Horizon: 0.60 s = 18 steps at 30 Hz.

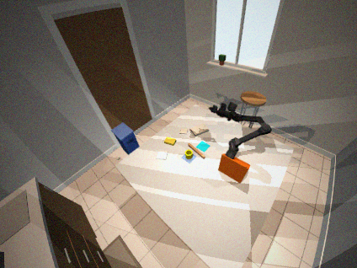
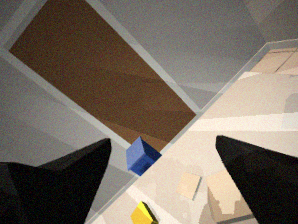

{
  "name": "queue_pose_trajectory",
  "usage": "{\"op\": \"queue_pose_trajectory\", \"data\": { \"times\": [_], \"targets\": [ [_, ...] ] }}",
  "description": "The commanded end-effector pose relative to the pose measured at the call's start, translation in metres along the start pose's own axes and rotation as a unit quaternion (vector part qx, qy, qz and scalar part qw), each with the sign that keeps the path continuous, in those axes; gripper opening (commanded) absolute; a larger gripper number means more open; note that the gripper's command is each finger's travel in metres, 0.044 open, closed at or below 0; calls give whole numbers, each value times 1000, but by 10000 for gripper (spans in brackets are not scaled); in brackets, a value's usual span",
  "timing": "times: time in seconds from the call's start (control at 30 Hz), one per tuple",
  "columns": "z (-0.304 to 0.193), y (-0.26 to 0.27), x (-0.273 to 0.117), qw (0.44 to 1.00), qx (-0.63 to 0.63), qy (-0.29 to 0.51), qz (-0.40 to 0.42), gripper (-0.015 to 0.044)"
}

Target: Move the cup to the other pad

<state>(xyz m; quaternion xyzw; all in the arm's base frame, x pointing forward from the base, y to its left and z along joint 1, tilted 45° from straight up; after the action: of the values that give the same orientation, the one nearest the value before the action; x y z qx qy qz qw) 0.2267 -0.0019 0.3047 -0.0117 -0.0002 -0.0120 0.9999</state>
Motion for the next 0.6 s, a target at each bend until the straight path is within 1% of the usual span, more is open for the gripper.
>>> {"op": "queue_pose_trajectory", "data": {
  "times": [0.0, 0.03, 0.13, 0.27, 0.43, 0.57],
  "targets": [
    [-1, 0, 2, 1000, 4, 5, 0, 374],
    [-5, 2, 6, 1000, 15, 20, -1, 348],
    [-29, 12, 32, 992, 75, 104, -15, 269],
    [-69, 30, 61, 965, 139, 215, -53, 166],
    [-118, 54, 86, 918, 187, 326, -126, 166],
    [-160, 75, 99, 876, 199, 391, -199, 166]
  ]
}}
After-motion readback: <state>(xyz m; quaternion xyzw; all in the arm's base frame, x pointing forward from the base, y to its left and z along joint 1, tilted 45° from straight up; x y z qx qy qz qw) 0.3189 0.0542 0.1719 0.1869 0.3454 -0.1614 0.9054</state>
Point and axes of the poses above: the point midway between the two fingers, 35 mm back from their tips, its own x axis out along the fingers, its own y axis across the jaws, z = x × y, the point moved 9 cm from there along -x, back along the fingers
